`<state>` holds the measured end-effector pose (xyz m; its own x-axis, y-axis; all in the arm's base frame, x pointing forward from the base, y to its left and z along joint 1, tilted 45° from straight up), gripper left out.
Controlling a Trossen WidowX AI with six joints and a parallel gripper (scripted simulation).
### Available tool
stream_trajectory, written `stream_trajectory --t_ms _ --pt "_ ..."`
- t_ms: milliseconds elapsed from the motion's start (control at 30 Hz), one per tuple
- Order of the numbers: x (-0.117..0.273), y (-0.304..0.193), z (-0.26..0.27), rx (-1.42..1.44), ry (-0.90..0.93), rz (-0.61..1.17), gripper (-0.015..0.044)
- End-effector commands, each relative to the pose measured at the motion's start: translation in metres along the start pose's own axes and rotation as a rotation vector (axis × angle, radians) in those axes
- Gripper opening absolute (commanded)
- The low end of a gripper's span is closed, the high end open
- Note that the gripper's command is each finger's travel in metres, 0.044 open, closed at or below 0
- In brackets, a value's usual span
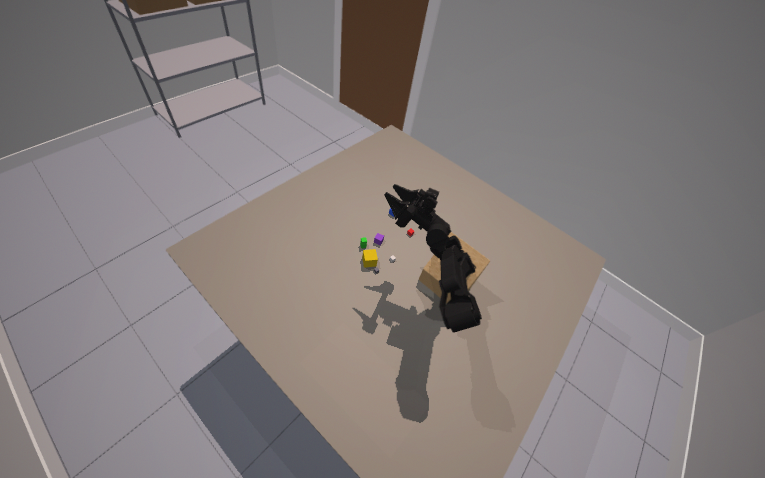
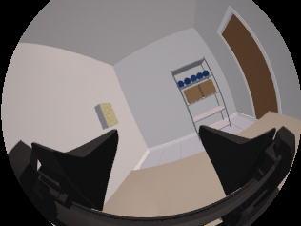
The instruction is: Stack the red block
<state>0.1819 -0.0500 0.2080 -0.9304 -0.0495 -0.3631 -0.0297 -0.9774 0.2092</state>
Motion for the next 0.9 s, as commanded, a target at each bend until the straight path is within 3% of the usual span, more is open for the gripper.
stream_trajectory --t_ms 0,400,867 --pt "-0.001 0.000 -0.001 0.003 -0.007 0.001 0.0426" --pt "-0.042 0.009 -0.070 0.177 -0.433 0.180 0.0440" --pt "-0.054 0.000 -0.154 0.304 -0.816 0.615 0.0440"
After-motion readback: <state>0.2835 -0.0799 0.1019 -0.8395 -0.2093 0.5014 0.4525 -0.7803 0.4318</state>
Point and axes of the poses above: the point midway between the two fingers, 35 mm back from their tips, its own x axis back along the fingers, its own z axis across the jaws, y = z × x, the point moved 8 cm from there along x, back along the fingers, and after that the axes turned 7 degrees about -x, right-handed, at the moved point
